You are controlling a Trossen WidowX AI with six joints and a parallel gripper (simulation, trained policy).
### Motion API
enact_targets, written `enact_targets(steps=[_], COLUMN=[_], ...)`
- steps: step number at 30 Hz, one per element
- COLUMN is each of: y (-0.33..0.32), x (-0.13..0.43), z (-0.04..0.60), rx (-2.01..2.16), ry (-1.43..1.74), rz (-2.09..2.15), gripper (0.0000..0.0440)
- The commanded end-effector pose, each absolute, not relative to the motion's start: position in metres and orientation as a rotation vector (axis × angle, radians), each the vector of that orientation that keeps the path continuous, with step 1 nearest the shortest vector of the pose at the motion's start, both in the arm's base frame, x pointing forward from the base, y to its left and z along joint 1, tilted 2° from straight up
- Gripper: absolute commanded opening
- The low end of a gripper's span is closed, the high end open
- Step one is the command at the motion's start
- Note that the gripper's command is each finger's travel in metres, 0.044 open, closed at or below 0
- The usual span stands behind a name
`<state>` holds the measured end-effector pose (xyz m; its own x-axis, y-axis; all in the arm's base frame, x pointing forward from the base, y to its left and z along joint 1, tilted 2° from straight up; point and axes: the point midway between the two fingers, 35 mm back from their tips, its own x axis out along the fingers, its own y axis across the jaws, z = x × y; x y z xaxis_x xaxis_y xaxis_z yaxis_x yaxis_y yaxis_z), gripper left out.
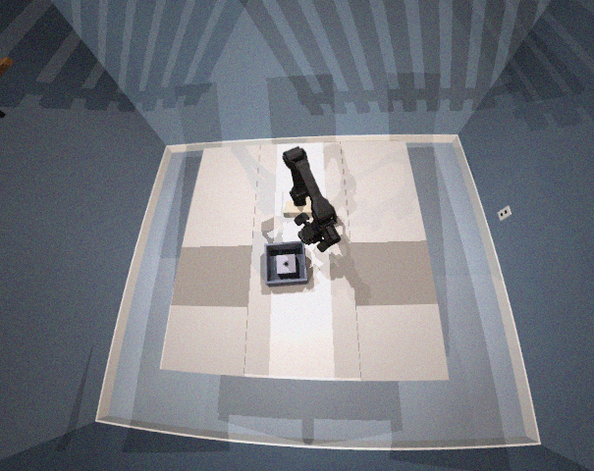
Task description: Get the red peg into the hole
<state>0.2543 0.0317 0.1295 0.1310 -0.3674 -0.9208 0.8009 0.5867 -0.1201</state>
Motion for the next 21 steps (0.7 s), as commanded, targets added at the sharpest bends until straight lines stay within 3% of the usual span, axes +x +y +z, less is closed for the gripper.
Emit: enact_targets(steps=[1,21], y=[0.016,-0.061], x=[0.267,0.322], z=[0.133,0.112], rx=[0.488,0.552], ry=[1.116,1.082], rz=[-0.923,-0.938], gripper=[0.0000,0.0000])
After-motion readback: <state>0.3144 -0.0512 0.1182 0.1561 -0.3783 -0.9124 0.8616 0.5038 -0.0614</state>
